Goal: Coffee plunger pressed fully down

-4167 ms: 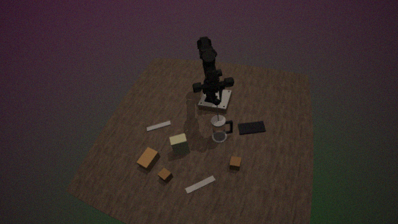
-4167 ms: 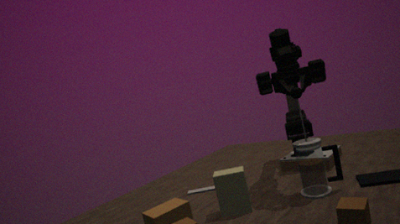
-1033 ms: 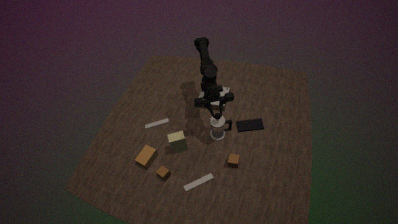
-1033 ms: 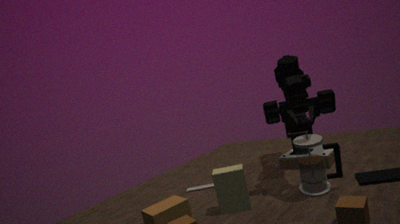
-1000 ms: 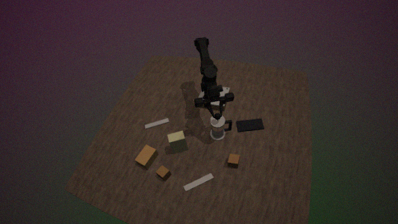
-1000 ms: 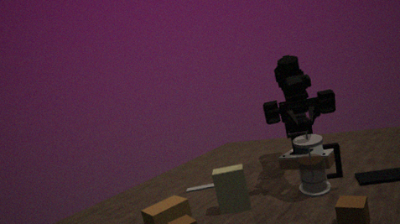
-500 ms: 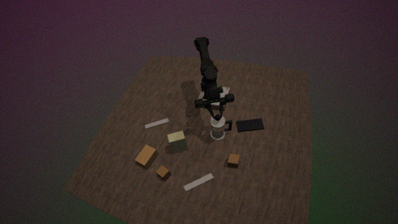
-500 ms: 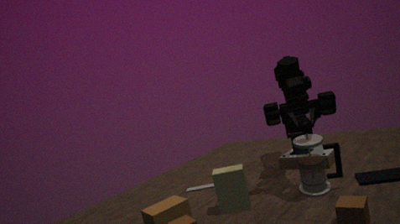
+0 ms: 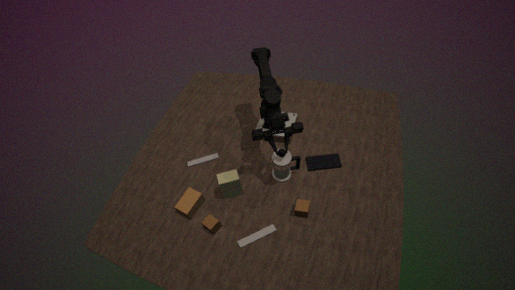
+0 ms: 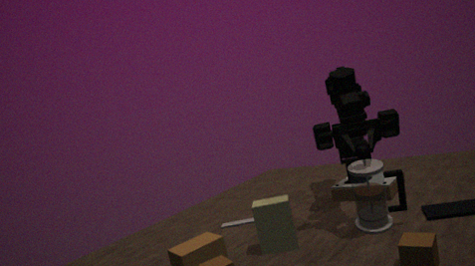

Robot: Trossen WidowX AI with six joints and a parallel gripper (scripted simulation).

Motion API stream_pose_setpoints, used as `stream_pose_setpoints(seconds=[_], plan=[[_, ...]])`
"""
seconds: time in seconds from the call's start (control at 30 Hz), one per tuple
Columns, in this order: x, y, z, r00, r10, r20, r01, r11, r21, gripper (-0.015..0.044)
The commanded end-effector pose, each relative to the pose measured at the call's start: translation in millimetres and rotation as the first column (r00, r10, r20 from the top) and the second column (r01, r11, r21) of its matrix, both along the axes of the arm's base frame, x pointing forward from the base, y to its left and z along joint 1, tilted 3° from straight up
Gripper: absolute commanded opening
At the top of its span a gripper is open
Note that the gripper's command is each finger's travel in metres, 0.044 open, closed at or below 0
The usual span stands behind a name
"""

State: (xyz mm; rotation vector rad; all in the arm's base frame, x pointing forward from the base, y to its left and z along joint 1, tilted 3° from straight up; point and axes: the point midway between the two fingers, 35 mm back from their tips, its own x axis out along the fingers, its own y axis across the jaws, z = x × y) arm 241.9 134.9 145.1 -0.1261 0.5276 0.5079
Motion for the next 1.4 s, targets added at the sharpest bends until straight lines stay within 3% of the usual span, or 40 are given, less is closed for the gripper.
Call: stream_pose_setpoints(seconds=[0.0, 0.43, 0.83, 1.0, 1.23, 1.37], plan=[[0.0, 0.1, -3.8, 1.000, -0.005, -0.019, 0.005, 1.000, -0.001, 0.0126], [0.6, 0.4, -0.3, 1.000, 0.000, 0.000, 0.000, 1.000, 0.000, 0.0126], [0.6, 0.4, -0.3, 1.000, 0.000, 0.000, 0.000, 1.000, 0.000, 0.0440], [-0.1, -0.7, 6.1, 1.000, -0.001, -0.002, 0.001, 1.000, 0.000, 0.0440], [-23.5, -19.8, 72.9, 1.000, -0.013, -0.019, 0.012, 1.000, -0.004, 0.0440], [-28.9, -23.2, 78.4, 1.000, -0.014, -0.022, 0.014, 1.000, -0.004, 0.0440]])
